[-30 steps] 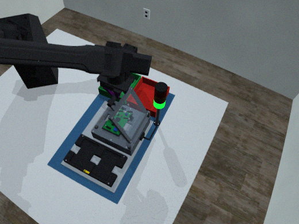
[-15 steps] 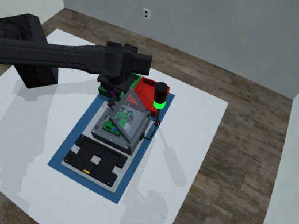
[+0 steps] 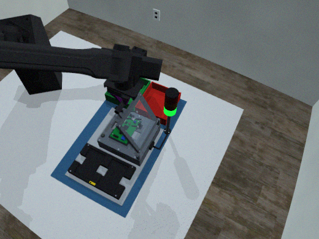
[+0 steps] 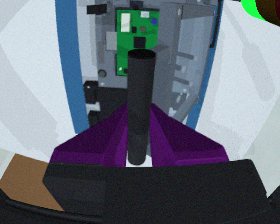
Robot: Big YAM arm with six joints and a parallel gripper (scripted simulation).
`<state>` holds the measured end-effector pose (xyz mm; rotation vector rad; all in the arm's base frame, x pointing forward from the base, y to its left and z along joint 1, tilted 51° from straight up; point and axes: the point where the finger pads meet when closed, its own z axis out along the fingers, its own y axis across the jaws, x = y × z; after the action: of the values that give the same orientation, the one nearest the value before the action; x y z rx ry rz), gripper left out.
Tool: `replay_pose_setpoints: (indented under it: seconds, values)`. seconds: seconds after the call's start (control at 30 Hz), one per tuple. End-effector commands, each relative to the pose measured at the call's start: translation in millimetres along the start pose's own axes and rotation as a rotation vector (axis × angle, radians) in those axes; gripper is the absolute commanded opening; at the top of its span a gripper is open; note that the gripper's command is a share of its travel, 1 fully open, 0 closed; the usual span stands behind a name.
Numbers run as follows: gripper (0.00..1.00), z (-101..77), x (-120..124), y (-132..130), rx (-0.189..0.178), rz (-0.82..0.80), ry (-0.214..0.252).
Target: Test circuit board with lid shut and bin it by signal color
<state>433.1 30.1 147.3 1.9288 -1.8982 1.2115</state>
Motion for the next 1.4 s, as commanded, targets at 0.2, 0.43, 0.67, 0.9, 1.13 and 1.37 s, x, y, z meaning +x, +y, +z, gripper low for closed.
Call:
replay_pose_setpoints:
  seconds: [0.2, 0.43, 0.67, 0.9, 1.13, 1.37]
  values:
    - [0.00, -28.0, -2.3, -66.1, 0.118, 0.048, -0.030]
    - [0.00, -28.7, -1.9, -68.8, 0.118, 0.048, -0.030]
    - [0.00, -27.4, -0.6, -68.7, 0.116, 0.051, -0.028]
    - [0.00, -27.4, -0.6, -68.7, 0.116, 0.051, -0.028]
    - [0.00, -27.4, -0.6, -68.7, 0.116, 0.051, -0.028]
    - [0.00, -27.4, -0.6, -68.7, 0.116, 0.051, -0.028]
